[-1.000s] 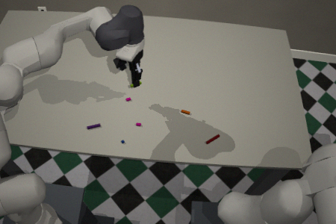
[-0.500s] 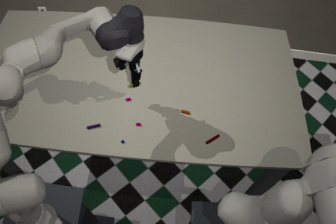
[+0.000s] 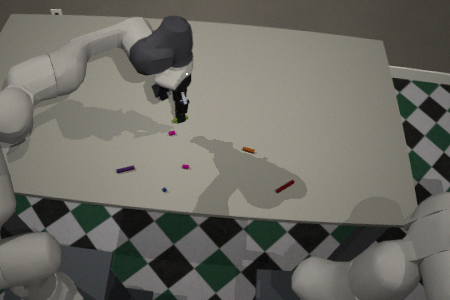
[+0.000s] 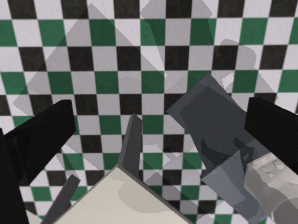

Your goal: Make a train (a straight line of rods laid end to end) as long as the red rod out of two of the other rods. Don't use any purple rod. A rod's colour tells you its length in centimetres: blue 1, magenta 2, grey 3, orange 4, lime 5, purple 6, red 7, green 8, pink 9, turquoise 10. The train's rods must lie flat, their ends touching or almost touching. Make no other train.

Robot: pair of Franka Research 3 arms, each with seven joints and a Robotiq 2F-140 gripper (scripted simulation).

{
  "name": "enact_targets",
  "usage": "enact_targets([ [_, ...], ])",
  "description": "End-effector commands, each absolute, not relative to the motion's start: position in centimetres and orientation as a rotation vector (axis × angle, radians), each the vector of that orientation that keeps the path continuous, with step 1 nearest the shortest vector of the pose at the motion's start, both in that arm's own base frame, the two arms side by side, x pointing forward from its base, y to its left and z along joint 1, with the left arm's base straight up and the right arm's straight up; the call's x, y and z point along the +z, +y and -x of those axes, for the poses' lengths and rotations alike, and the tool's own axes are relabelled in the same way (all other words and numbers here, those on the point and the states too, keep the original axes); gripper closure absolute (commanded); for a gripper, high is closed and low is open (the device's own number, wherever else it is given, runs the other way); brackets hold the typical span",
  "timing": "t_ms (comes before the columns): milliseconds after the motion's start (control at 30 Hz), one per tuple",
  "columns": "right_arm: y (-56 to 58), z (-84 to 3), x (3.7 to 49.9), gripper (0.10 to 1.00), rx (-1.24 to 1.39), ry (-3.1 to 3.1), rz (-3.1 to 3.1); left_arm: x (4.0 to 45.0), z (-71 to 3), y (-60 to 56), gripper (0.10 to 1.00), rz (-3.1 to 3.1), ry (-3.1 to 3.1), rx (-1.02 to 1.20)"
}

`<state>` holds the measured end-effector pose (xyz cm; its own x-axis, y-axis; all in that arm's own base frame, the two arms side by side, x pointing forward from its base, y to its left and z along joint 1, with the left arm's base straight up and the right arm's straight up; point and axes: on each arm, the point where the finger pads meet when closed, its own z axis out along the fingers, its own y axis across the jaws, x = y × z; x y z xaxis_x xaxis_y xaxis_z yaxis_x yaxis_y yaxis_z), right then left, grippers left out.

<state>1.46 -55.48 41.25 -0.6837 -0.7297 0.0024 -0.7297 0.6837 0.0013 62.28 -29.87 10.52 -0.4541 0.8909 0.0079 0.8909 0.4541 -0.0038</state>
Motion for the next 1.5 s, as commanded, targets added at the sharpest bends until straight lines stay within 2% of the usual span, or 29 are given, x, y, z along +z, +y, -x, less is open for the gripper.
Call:
enact_targets([
  [0, -55.4, -1.5, 41.3, 0.098, 0.000, -2.886, -1.241, 8.9, -62.5, -30.1, 0.974, 1.643, -2.678, 0.000],
  [267, -55.4, -1.5, 41.3, 0.098, 0.000, -2.886, -1.241, 5.9, -62.6, -30.1, 0.974, 1.643, -2.678, 0.000],
  [500, -55.4, -1.5, 41.3, 0.098, 0.000, -2.886, -1.241, 5.0, -62.6, -30.1, 0.974, 1.643, -2.678, 0.000],
  [1467, -55.4, -1.5, 41.3, 0.098, 0.000, -2.886, -1.241, 4.8, -62.6, -30.1, 0.974, 1.643, -2.678, 0.000],
])
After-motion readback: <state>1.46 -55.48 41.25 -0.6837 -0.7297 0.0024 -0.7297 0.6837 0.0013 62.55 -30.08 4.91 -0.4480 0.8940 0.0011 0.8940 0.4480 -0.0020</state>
